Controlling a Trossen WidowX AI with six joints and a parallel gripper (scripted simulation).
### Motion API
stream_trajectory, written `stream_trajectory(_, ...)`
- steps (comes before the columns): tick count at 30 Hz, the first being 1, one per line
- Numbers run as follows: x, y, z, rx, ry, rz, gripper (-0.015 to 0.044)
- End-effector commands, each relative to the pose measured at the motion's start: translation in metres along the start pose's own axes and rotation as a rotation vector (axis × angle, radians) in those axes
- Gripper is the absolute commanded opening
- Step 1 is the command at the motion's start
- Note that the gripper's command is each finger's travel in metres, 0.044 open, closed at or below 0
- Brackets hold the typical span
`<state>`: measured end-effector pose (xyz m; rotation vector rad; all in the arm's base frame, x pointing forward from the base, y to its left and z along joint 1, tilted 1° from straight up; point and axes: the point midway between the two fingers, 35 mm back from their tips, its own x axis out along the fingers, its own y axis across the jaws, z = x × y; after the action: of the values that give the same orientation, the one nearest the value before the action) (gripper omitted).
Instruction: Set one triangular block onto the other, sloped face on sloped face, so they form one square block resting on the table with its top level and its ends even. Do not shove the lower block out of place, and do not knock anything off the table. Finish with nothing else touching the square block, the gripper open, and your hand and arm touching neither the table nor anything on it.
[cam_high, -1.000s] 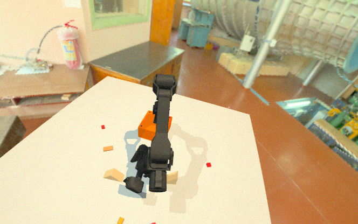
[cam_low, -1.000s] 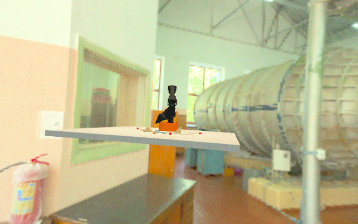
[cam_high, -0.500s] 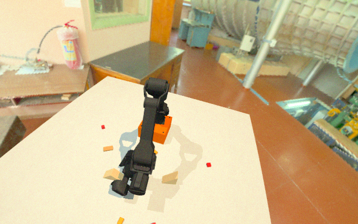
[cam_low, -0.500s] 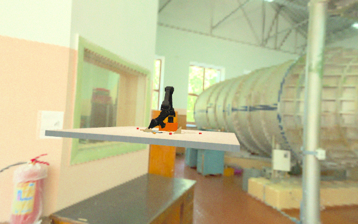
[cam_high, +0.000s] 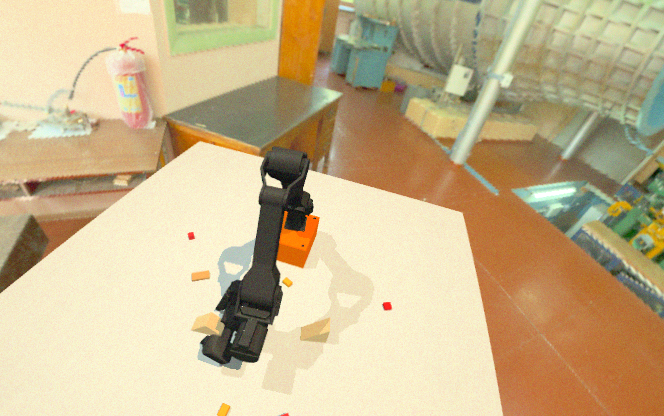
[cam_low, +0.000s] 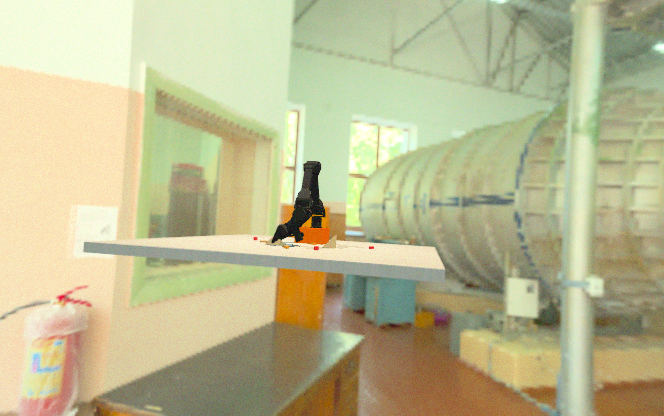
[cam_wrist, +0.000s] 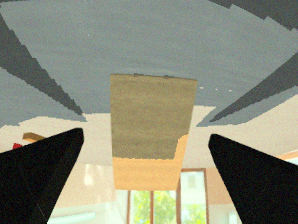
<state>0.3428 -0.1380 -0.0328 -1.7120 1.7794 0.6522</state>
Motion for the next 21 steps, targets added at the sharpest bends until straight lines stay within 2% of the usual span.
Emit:
stream_trajectory(1, 0.0, 0.0, 0.0, 0.0, 0.0, 0.0, 0.0414)
stream_trajectory(10, 0.0, 0.0, 0.0, 0.0, 0.0, 0.0, 0.0177)
stream_trajectory(19, 0.0, 0.0, 0.0, 0.0, 0.0, 0.0, 0.0117)
stream_trajectory(21, 0.0, 0.0, 0.0, 0.0, 0.0, 0.0, 0.0065)
